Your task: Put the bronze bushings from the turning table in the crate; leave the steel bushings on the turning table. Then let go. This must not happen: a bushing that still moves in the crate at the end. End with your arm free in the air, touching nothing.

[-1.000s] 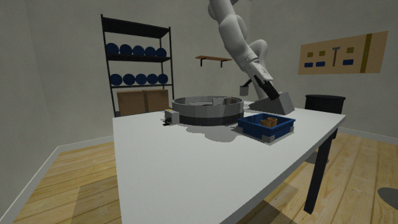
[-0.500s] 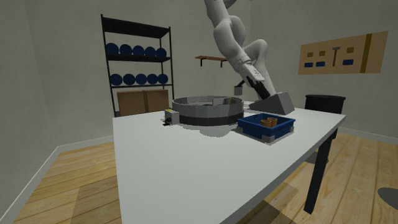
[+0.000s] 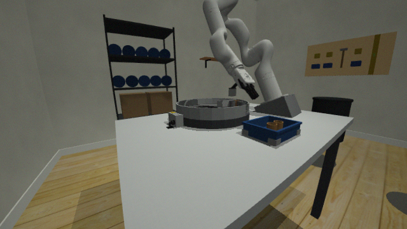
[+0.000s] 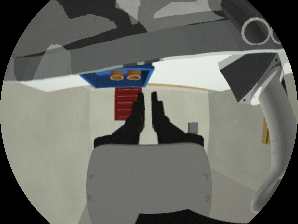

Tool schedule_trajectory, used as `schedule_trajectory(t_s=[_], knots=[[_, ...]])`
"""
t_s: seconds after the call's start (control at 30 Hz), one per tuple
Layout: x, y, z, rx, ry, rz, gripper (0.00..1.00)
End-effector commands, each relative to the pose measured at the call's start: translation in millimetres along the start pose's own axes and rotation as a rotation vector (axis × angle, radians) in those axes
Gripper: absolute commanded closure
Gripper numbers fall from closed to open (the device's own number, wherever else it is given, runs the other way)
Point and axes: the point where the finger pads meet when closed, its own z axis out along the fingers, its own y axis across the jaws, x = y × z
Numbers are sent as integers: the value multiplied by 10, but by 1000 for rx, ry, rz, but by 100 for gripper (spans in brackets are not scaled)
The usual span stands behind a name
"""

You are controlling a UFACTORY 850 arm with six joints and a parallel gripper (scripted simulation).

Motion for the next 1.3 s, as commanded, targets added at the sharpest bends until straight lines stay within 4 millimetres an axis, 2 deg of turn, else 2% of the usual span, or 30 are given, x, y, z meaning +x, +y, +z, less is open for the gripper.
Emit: schedule_trajectory(t_s=[0.0,0.43,0.5,0.57,0.8,1.27], knots=[[281,147,-274,-11,0,-1,90],[871,459,-784,-10,-1,-1,90],[871,459,-784,-10,-1,-1,90],[1048,558,-935,-11,0,-1,90],[1358,730,-1199,-11,0,-1,90],[1395,754,-1230,-12,1,-1,90]])
